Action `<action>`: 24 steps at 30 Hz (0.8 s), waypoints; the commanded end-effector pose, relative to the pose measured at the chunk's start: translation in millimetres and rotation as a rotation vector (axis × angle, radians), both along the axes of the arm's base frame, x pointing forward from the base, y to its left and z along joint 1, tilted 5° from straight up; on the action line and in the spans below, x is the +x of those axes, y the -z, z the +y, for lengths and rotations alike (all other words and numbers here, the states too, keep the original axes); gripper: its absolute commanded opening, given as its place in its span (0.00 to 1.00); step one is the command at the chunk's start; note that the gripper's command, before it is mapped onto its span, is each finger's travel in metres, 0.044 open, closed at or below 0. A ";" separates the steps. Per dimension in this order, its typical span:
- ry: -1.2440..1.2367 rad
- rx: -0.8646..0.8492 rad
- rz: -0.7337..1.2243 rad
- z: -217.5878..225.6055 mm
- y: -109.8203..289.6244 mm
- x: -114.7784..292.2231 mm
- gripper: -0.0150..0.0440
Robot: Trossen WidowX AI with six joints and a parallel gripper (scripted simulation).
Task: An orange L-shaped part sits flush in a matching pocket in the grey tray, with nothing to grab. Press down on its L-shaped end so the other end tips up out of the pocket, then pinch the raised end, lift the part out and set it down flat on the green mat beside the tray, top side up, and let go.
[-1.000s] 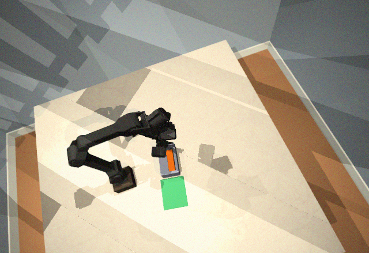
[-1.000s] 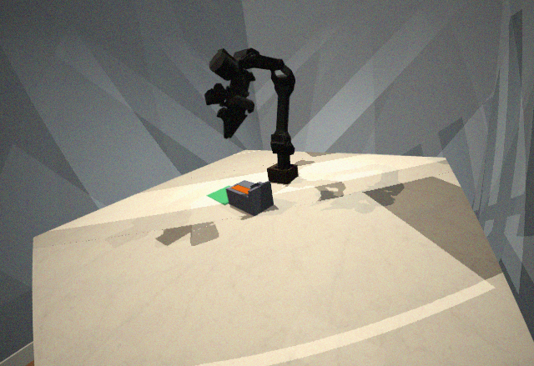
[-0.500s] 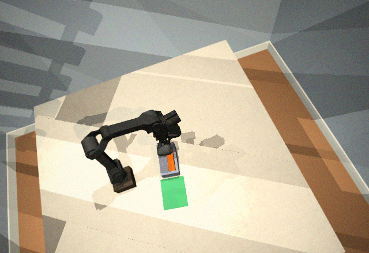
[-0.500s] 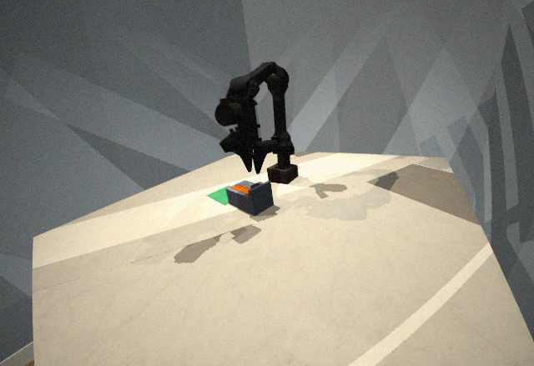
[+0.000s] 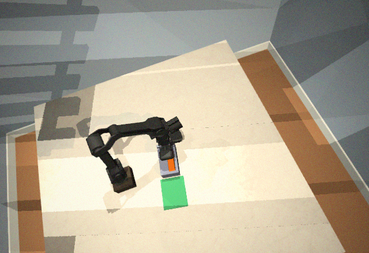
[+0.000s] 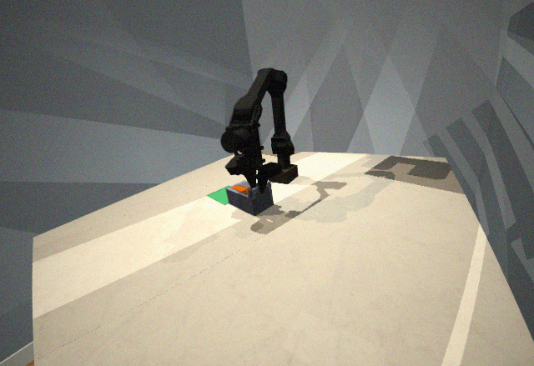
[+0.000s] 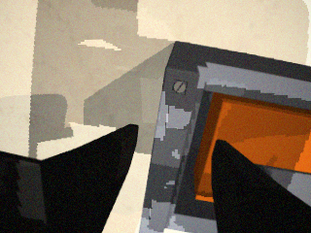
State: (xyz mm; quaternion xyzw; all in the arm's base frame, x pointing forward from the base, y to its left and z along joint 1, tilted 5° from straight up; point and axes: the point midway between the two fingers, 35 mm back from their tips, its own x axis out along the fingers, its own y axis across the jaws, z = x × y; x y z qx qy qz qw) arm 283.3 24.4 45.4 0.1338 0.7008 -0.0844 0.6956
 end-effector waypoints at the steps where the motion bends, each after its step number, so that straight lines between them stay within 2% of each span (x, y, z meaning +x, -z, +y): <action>1: 0.004 0.005 0.010 1.3 8.0 -2.6 0.56; 24: 0.004 0.006 0.011 3.3 35.2 -3.5 0.56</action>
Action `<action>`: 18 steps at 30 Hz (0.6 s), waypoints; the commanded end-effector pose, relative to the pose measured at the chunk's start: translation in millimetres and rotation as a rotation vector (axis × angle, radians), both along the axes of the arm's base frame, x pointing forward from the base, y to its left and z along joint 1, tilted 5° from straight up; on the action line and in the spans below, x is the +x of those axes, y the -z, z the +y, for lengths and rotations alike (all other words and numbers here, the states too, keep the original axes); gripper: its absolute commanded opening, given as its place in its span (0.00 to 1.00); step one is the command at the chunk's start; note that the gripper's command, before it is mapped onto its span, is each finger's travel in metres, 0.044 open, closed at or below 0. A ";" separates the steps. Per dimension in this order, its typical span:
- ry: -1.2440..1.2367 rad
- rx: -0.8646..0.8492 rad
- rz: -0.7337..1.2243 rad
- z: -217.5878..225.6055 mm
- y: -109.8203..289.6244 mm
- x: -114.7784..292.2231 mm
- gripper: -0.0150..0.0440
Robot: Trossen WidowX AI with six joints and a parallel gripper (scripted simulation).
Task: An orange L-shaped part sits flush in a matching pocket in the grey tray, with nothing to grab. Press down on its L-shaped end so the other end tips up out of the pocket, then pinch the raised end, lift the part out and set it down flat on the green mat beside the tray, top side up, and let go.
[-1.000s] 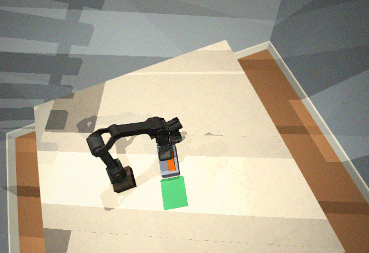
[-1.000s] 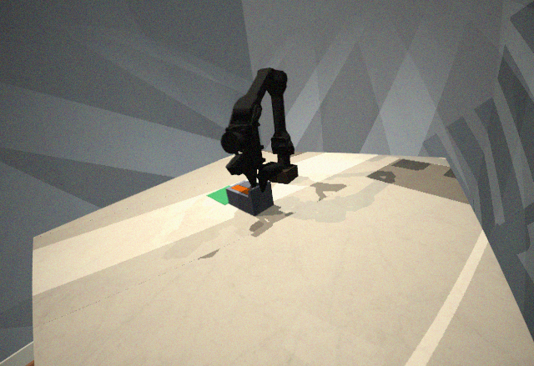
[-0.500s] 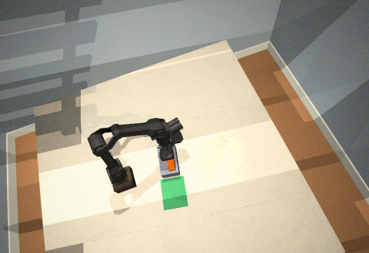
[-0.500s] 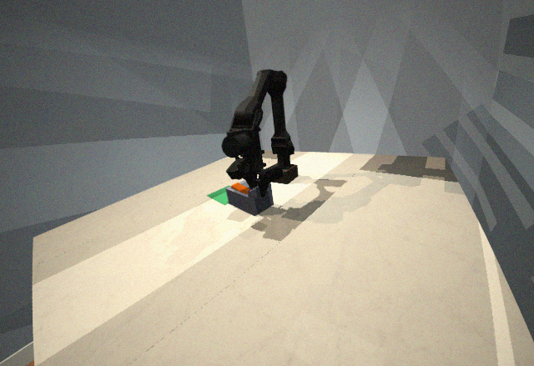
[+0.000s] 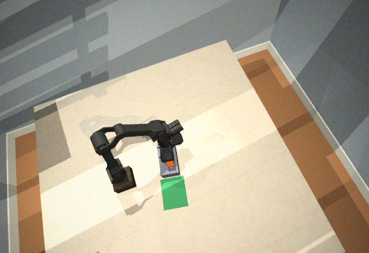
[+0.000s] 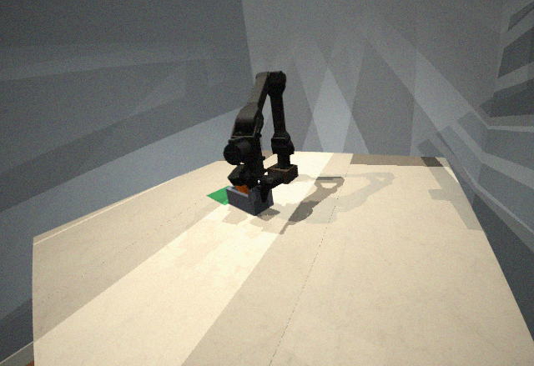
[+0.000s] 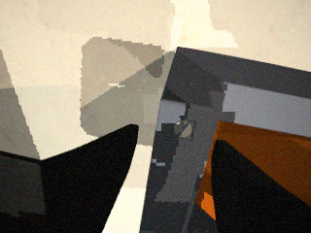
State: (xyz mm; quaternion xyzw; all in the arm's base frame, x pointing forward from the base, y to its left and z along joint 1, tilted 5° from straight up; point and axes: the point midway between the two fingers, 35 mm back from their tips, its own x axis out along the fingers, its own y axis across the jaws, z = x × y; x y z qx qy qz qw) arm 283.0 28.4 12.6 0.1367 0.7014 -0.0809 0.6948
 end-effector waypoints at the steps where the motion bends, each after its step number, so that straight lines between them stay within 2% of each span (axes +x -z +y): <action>1: 0.005 -0.004 0.010 -0.7 2.5 -3.2 0.56; 18: 0.000 0.000 0.002 0.5 -0.1 -0.3 0.56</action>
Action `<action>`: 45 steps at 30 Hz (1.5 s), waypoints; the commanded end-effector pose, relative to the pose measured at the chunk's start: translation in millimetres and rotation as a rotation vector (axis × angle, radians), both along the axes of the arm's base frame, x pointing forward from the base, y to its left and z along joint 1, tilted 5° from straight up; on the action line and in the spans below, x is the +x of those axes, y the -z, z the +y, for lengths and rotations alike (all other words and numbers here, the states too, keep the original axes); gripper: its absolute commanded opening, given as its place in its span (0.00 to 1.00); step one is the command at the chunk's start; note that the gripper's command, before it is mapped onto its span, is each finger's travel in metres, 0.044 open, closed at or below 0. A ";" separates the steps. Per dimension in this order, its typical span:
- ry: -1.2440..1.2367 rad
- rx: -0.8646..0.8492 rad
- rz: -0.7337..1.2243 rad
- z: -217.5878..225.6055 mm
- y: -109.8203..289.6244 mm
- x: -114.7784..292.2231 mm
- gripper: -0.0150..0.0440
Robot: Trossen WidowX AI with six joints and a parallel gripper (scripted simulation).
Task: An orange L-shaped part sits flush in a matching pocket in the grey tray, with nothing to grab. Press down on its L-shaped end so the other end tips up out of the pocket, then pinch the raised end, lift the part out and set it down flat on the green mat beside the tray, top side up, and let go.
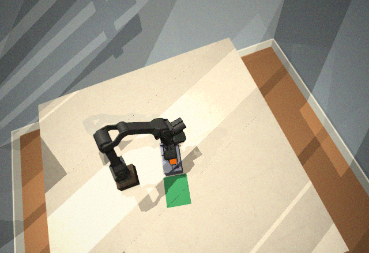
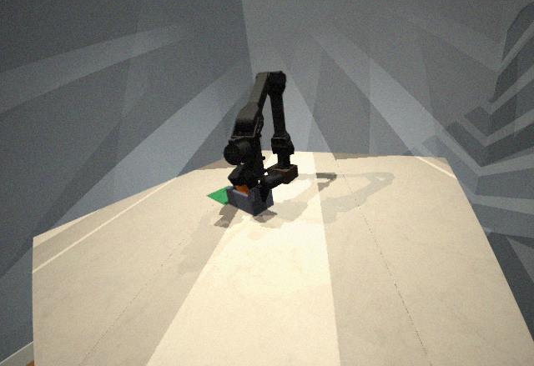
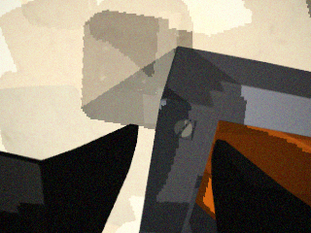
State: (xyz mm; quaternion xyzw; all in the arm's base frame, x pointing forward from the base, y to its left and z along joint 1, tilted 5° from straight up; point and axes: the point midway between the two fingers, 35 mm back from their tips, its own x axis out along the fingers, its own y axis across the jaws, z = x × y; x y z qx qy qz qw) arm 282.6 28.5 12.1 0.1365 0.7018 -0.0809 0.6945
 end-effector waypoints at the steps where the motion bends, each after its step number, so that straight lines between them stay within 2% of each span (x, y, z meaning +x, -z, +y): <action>1: 0.001 0.000 0.002 1.3 -1.8 0.2 0.56; 11: 0.005 -0.003 0.009 8.2 -20.3 2.3 0.56; 19: 0.005 -0.004 0.009 -8.7 -105.8 -1.2 0.56; 45: 0.009 0.000 -0.007 -7.4 -106.0 0.8 0.56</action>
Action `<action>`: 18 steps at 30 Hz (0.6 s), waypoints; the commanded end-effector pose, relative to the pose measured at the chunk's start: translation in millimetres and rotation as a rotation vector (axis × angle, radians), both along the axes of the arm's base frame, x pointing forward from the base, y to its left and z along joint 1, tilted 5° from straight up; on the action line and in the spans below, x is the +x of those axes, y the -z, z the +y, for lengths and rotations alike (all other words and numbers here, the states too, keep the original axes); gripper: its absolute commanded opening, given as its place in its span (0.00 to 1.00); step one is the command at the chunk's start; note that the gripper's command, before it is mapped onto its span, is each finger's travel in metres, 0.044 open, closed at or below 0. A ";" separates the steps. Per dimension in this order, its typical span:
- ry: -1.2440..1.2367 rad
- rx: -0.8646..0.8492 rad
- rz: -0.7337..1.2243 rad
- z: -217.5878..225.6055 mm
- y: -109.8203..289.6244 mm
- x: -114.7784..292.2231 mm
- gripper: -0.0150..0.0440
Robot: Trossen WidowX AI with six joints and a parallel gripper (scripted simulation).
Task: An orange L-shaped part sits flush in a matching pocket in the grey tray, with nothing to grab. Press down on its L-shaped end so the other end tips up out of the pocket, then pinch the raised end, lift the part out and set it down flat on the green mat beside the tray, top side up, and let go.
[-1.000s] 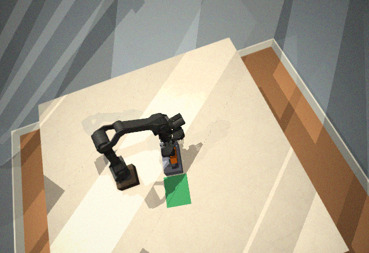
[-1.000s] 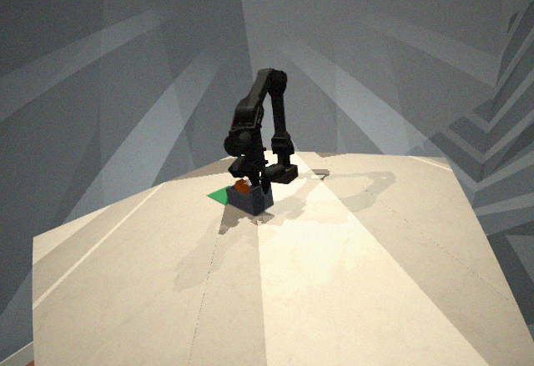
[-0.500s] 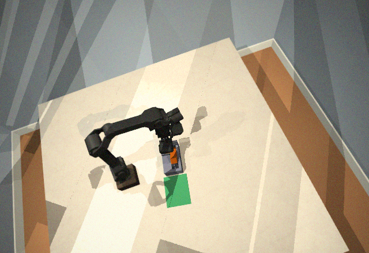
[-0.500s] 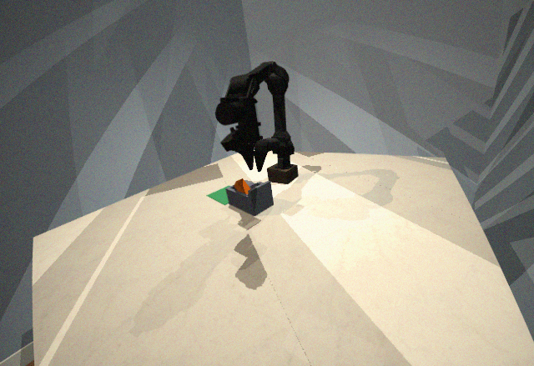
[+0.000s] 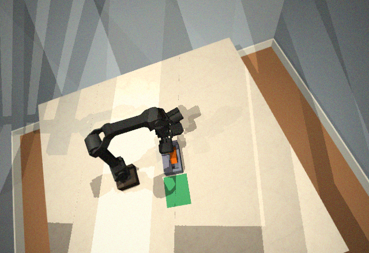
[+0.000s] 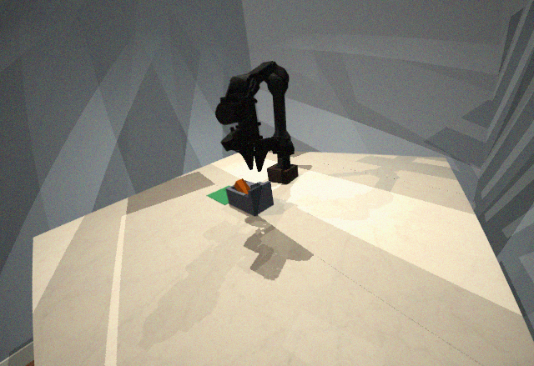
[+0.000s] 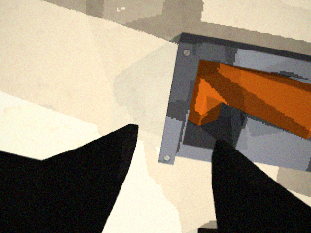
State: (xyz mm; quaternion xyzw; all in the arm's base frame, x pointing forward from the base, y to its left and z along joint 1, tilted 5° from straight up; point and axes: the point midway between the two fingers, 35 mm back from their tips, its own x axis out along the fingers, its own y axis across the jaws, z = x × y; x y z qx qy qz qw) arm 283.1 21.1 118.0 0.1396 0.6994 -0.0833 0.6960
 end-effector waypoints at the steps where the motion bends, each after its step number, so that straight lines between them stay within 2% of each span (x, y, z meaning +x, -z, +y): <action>1: 0.001 0.000 -0.002 0.1 0.0 0.3 0.56; 3: 0.001 0.000 -0.002 0.1 0.0 0.3 0.56; 7: -0.132 -0.003 -0.011 -6.8 0.3 -0.2 0.73; 18: -1.026 -0.012 -0.069 -52.1 2.2 -7.5 0.73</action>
